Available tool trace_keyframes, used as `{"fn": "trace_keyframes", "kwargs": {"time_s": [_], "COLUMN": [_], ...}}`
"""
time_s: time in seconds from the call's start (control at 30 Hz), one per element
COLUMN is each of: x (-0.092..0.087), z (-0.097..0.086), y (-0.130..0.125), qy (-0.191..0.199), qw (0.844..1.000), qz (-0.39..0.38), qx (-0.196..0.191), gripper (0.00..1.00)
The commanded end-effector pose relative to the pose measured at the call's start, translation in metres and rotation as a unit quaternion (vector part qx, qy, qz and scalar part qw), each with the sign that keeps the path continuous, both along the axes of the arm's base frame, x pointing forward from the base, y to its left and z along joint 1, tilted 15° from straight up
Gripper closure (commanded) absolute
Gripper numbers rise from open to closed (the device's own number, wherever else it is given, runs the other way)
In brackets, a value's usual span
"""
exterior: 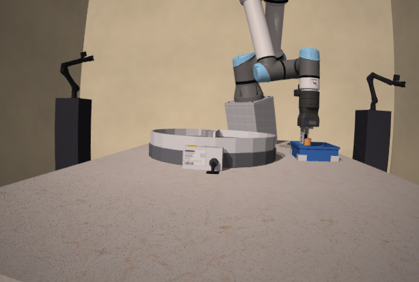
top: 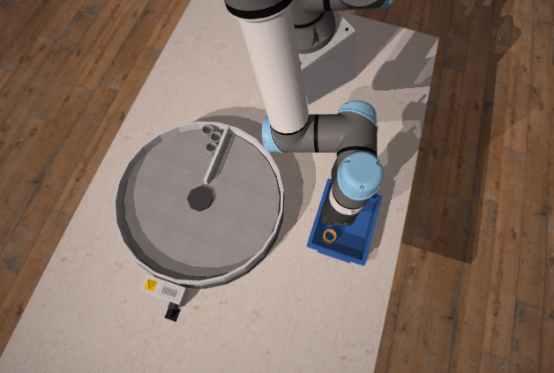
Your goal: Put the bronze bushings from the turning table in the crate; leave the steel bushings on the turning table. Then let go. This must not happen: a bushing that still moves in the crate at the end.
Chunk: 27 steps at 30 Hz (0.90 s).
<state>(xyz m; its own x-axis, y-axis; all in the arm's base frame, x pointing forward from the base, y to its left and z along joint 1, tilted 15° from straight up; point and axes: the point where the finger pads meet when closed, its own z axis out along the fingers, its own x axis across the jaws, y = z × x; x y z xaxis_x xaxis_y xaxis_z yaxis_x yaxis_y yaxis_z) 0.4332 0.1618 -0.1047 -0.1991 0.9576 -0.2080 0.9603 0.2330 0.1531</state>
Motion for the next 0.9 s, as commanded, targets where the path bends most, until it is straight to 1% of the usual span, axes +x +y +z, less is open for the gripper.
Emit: {"fn": "trace_keyframes", "kwargs": {"time_s": [0.0, 0.17, 0.33, 0.73, 0.87], "x": [0.001, 0.001, 0.002, 0.002, 0.004], "z": [0.0, 0.0, -0.009, -0.009, -0.015], "y": [0.0, 0.0, -0.001, -0.001, -0.002], "qy": [-0.001, -0.001, -0.001, -0.001, -0.001], "qw": [1.0, 1.0, 1.0, 1.0, 1.0], "qz": [0.0, 0.0, 0.0, 0.0, 0.0], "qx": [0.0, 0.0, 0.0, 0.0, 0.0], "gripper": [1.0, 1.0, 1.0, 1.0, 1.0]}}
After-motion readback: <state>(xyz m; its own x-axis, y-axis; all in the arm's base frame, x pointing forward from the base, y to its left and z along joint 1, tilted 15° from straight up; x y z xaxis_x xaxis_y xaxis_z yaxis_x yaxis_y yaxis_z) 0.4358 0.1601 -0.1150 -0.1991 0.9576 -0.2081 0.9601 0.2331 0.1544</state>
